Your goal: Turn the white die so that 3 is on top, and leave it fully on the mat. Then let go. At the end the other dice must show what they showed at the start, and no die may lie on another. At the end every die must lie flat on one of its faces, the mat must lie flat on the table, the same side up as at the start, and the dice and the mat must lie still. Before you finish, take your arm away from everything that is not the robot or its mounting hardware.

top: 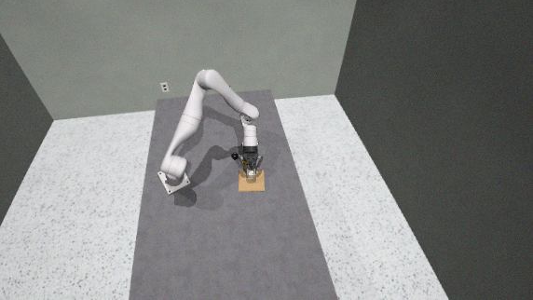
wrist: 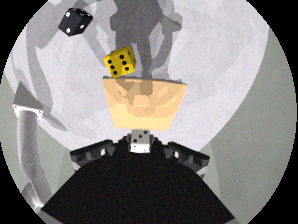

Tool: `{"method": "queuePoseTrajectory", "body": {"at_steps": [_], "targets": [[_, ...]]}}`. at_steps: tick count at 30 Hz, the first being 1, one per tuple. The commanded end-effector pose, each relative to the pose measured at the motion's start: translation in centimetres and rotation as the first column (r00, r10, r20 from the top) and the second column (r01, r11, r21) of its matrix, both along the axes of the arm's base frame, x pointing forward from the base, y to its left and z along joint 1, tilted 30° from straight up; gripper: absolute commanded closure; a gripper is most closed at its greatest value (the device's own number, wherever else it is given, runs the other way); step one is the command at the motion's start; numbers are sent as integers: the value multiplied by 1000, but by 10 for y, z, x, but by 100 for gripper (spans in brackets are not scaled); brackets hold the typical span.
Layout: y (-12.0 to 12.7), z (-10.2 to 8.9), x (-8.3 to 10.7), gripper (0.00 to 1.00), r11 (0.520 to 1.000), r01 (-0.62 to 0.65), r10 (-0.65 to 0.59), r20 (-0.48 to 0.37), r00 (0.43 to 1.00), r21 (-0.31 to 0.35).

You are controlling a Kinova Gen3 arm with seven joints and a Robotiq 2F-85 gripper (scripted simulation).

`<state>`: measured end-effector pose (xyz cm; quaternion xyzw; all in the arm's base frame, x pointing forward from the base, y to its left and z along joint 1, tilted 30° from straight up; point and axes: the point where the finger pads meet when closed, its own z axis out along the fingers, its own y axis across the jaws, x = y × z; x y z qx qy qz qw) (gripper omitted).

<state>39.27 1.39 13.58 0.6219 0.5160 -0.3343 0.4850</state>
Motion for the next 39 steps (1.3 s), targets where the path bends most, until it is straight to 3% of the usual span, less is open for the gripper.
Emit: {"method": "queuePoseTrajectory", "body": {"at_steps": [1, 8, 23, 27, 33, 39], "targets": [[7, 4, 0, 74, 1000, -11, 11, 6, 1000, 14], [14, 18, -4, 74, 1000, -11, 11, 6, 1000, 14], [15, 19, -4, 74, 1000, -12, 12, 6, 1000, 21], [14, 20, -4, 74, 997, -25, 25, 5, 1000, 73], [13, 21, -4, 74, 977, -61, 61, 9, 998, 206], [13, 22, -4, 74, 963, -77, 76, 14, 997, 257]]}}
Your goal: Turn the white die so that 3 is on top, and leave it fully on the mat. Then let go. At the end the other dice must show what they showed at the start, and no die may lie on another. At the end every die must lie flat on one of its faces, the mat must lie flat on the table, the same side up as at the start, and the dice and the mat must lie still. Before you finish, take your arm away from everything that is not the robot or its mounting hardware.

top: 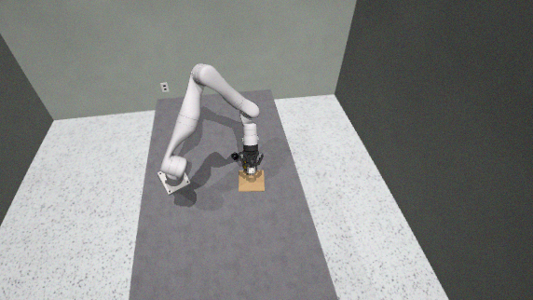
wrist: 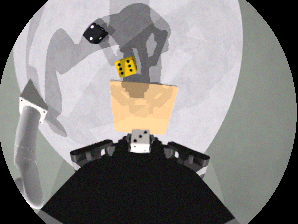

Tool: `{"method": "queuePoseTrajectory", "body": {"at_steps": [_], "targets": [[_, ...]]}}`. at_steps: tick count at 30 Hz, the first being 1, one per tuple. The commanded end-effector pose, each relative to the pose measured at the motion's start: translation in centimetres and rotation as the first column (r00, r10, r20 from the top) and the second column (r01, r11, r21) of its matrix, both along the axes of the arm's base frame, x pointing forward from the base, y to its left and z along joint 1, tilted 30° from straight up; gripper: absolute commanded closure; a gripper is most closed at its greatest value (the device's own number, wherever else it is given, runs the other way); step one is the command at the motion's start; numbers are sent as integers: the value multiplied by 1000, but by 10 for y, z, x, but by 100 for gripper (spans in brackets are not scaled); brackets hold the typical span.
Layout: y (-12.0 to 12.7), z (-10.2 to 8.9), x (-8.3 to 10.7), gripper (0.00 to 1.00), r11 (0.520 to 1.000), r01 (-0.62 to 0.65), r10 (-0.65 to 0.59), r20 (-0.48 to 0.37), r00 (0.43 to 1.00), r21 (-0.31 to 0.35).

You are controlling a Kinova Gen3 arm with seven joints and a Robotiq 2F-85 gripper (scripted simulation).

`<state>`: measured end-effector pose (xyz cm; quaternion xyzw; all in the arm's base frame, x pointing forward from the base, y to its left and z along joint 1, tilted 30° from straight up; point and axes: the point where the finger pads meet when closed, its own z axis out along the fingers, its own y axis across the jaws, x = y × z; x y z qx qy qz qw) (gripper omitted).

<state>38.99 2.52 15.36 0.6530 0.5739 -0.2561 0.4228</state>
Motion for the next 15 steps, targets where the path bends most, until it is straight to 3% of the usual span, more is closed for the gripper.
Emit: {"method": "queuePoseTrajectory", "body": {"at_steps": [1, 7, 15], "targets": [[2, 4, -2, 74, 999, -3, 3, 5, 1000, 37], [2, 4, -2, 74, 999, -7, 7, 4, 1000, 52], [0, 4, -2, 74, 987, -32, 33, 1, 999, 155]]}}
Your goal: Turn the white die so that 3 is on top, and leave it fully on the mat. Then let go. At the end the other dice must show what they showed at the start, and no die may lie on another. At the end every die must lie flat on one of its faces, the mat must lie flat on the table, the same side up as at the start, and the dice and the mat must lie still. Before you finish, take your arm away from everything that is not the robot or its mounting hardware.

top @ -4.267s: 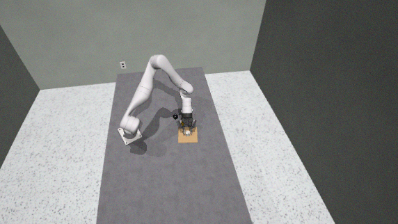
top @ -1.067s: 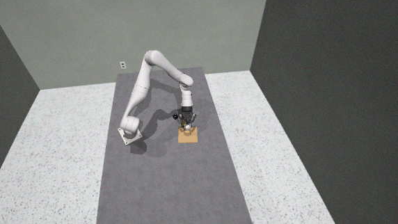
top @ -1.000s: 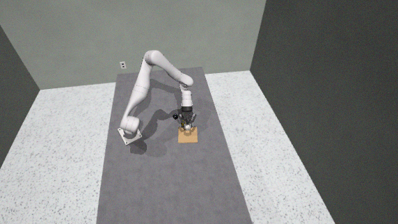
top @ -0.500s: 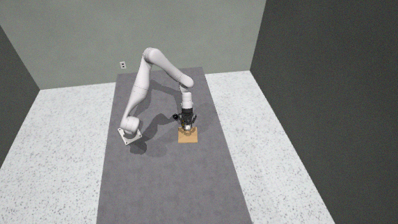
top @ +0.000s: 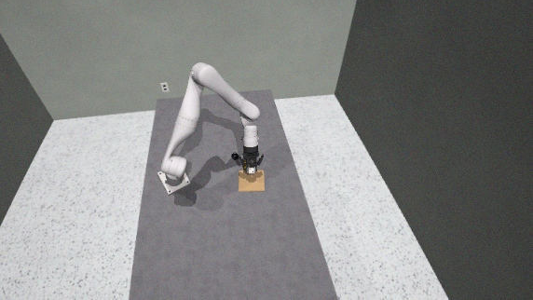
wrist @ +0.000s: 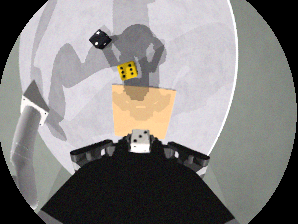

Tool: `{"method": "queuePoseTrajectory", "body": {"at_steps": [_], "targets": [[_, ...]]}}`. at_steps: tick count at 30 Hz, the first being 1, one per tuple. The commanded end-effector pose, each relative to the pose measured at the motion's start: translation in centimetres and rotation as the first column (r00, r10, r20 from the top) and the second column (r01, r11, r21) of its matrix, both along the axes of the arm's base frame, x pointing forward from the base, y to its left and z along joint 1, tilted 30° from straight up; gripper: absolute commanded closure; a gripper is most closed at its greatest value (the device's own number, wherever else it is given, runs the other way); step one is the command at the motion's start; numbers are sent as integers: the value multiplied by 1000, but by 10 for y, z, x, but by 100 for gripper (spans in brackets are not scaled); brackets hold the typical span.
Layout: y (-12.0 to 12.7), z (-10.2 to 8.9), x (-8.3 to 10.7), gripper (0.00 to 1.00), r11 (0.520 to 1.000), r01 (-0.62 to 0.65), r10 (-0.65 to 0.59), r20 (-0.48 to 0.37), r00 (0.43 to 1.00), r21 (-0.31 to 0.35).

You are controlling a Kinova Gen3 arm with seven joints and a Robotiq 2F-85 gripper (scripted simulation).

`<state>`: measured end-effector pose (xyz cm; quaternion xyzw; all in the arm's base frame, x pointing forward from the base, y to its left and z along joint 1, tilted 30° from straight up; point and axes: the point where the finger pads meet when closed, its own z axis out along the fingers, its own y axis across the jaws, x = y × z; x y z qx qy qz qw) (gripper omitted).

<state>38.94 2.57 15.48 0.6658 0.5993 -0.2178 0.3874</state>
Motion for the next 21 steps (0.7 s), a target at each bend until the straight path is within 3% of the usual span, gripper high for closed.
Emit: {"method": "queuePoseTrajectory", "body": {"at_steps": [1, 7, 16, 21], "targets": [[-1, 3, -1, 74, 998, -6, 6, 4, 1000, 64], [-1, 5, -2, 74, 986, -35, 34, 9, 999, 165], [-1, 5, -2, 74, 982, -40, 39, 10, 999, 182], [-2, 4, -2, 74, 969, -52, 53, 4, 999, 243]]}}
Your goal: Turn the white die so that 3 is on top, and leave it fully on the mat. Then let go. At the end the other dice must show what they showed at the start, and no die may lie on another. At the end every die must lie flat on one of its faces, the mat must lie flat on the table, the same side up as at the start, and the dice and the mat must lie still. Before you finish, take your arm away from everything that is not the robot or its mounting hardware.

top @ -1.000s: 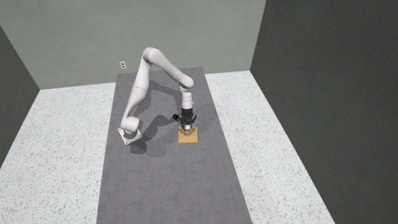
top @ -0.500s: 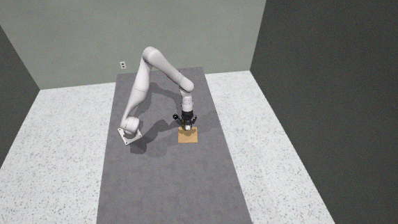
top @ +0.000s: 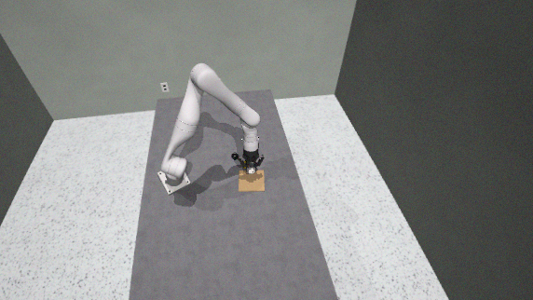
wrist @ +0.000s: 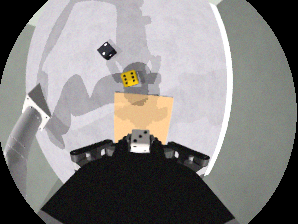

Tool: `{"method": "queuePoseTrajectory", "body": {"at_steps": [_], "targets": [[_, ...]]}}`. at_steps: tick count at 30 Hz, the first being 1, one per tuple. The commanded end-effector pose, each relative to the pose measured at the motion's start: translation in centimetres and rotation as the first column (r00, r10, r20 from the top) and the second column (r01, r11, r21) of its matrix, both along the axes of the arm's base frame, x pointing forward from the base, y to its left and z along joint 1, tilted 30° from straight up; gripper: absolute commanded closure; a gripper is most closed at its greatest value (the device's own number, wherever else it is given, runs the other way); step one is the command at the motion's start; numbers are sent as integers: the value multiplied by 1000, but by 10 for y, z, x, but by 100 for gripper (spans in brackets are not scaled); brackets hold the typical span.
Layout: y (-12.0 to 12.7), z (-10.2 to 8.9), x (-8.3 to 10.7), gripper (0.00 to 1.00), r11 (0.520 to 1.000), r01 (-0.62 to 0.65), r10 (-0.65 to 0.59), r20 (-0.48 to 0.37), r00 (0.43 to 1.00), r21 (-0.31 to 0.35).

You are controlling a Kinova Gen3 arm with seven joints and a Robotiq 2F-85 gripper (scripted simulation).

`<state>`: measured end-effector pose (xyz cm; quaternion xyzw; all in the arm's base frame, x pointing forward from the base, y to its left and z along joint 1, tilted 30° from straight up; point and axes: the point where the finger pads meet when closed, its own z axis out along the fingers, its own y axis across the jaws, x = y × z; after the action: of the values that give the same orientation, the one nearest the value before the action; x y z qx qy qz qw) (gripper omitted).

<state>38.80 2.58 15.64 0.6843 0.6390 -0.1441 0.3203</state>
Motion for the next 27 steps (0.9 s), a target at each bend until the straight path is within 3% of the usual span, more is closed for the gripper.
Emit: {"method": "queuePoseTrajectory", "body": {"at_steps": [1, 9, 27], "targets": [[-3, 2, -1, 74, 998, 1, -1, 0, 1000, 55], [-3, 4, -1, 74, 979, -41, 40, 8, 999, 201], [-4, 1, -2, 74, 961, -54, 56, 0, 998, 272]]}}
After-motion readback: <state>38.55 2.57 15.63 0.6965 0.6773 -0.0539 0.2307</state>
